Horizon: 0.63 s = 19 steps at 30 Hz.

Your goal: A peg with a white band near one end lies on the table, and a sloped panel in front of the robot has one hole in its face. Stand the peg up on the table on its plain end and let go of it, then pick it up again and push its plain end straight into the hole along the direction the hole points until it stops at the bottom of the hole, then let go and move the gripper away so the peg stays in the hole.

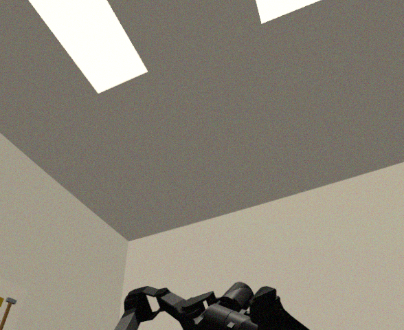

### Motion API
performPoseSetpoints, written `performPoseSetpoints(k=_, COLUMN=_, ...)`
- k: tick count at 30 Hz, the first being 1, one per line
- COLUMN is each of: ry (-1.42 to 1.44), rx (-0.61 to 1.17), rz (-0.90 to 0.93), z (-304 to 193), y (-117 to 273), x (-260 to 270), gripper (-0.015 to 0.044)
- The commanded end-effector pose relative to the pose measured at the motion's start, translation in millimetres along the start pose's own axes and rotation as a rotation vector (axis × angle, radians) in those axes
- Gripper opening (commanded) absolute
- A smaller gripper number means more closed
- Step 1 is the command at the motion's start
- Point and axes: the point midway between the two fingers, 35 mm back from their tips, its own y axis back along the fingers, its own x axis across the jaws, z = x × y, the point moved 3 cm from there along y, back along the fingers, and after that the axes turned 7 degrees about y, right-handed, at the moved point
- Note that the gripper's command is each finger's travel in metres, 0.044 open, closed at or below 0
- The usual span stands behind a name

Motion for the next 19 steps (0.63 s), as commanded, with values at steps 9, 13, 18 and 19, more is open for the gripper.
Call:
performPoseSetpoints(k=9, ry=0.004, rx=0.004, rz=0.004, z=-1, y=11, x=0, gripper=0.044)
performPoseSetpoints(k=13, ry=0.003, rx=0.004, rz=0.004, z=0, y=15, x=0, gripper=0.044)
performPoseSetpoints(k=18, ry=0.003, rx=0.003, rz=0.003, z=1, y=20, x=-1, gripper=0.044)
performPoseSetpoints(k=19, ry=0.003, rx=0.003, rz=0.003, z=1, y=21, x=-1, gripper=0.044)
